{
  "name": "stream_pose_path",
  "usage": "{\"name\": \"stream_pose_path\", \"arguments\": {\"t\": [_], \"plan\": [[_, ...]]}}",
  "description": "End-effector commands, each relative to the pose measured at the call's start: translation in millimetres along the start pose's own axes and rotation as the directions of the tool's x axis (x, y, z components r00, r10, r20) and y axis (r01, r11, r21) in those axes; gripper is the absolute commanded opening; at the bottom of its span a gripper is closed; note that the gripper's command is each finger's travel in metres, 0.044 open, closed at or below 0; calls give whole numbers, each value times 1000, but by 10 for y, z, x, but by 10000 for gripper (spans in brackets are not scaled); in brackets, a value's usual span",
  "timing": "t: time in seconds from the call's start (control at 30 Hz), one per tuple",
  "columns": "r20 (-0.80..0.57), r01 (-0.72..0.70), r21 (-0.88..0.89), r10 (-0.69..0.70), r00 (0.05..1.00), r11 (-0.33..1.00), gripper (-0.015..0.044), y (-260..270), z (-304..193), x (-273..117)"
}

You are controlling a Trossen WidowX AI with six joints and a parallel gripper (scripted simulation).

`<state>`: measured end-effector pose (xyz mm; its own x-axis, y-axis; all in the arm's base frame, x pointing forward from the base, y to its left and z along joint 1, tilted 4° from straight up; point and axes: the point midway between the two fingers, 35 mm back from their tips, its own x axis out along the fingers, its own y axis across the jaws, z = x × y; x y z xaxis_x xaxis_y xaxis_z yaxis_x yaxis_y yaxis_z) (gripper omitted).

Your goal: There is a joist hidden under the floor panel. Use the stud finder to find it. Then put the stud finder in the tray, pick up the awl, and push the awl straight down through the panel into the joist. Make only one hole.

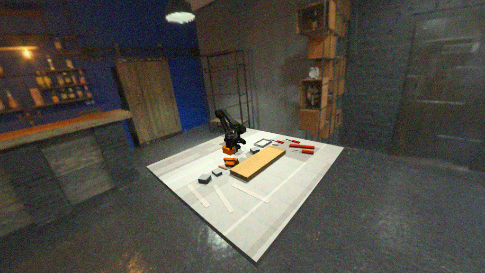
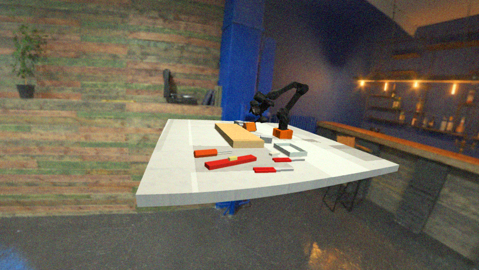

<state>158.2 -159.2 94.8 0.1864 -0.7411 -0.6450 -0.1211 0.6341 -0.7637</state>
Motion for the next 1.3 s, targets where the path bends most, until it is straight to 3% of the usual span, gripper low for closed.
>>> {"name": "stream_pose_path", "arguments": {"t": [0.0,0.07,0.1,0.77,0.87,0.97,1.1,1.27], "plan": [[5,16,7,-16,1000,1000,440,-169,-147,-460],[5,16,7,-16,1000,1000,440,-169,-147,-460],[0,0,-2,0,1000,1000,440,-60,-35,-169],[0,0,-2,0,1000,1000,440,-60,-35,-169],[-24,-66,-141,63,998,988,440,-81,-22,-127],[-65,-203,-394,193,979,897,440,-122,-2,-28],[-97,-337,-659,368,925,672,440,-174,11,132],[-87,-334,-878,573,815,342,440,-240,-6,371]]}}
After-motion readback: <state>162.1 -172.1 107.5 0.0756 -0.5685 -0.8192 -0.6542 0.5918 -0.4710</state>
